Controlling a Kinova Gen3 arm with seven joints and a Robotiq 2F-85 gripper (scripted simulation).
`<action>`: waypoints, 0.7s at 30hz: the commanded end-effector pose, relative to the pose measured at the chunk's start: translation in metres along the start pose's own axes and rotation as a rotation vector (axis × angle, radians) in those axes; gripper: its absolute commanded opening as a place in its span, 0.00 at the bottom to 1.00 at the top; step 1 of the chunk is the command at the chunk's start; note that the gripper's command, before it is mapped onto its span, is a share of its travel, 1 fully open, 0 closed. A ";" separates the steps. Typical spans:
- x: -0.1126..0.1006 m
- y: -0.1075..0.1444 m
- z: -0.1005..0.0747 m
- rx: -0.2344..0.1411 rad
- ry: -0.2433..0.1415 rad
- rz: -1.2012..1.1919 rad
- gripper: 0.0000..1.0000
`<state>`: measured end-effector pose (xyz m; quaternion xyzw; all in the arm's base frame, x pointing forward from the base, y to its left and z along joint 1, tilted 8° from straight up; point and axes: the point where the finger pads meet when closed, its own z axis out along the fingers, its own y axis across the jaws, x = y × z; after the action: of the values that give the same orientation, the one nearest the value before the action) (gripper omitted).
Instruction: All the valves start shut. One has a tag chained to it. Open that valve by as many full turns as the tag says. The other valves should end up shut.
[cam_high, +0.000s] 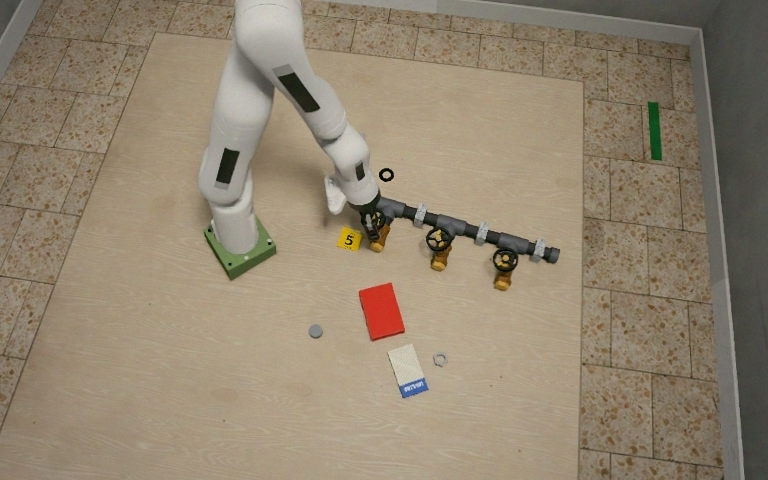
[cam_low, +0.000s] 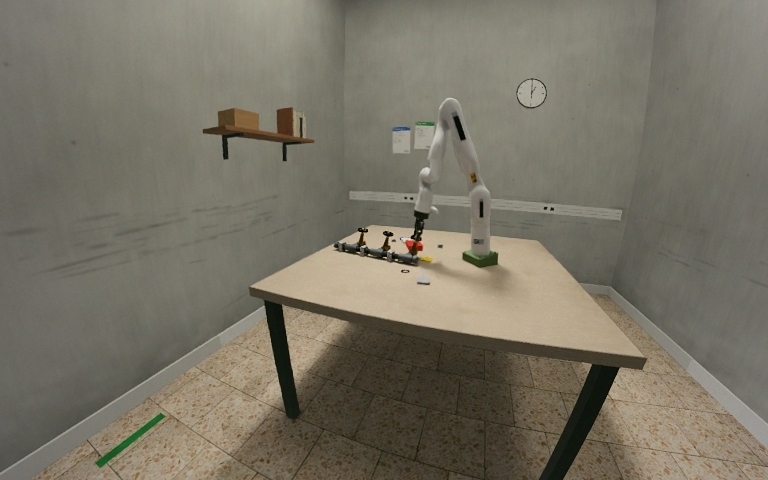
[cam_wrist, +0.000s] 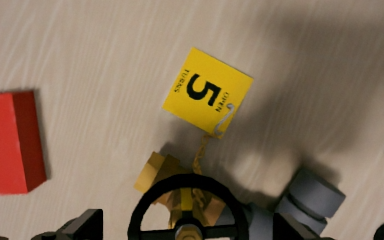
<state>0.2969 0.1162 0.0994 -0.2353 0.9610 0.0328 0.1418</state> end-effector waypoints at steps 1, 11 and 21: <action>0.000 0.000 0.000 0.019 -0.008 0.102 1.00; 0.000 0.000 0.000 0.016 -0.014 0.727 1.00; 0.000 0.000 0.000 0.013 -0.018 1.179 1.00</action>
<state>0.2967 0.1160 0.0993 0.2812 0.9480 0.1036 0.1072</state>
